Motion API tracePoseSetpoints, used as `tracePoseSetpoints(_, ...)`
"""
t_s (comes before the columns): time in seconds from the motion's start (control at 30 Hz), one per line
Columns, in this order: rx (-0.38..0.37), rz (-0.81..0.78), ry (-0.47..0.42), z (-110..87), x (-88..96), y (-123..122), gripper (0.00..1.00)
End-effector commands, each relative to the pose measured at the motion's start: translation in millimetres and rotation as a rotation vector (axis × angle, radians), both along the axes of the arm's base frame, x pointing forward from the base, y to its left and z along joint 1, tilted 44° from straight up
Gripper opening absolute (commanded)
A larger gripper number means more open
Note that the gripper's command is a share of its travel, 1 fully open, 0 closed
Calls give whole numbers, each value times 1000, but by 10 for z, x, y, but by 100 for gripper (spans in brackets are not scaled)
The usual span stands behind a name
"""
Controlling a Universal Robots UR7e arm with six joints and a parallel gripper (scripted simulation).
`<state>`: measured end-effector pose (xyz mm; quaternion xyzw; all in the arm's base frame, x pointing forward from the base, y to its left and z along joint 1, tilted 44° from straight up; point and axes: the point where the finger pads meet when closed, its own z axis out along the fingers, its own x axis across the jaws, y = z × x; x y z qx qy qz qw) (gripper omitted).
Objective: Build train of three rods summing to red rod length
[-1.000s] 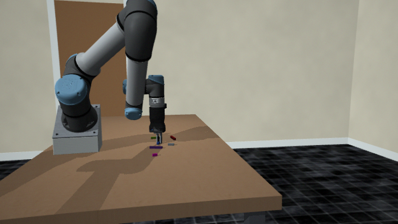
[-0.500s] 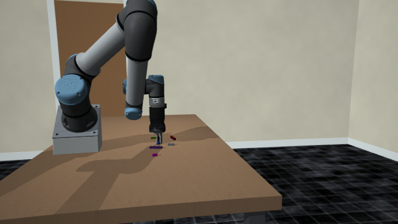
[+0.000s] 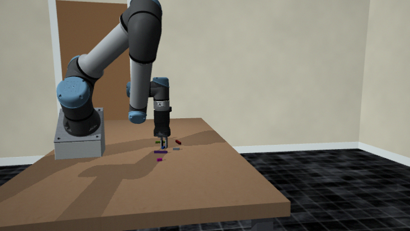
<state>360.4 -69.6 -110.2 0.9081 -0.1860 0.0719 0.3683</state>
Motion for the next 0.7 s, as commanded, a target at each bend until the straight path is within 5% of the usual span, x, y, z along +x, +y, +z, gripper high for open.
tracePoseSetpoints(0.0,0,1,-1,2,3,2,42)
tracePoseSetpoints(0.17,0,1,-1,2,3,2,54)
tracePoseSetpoints(0.67,0,1,-1,11,3,10,54)
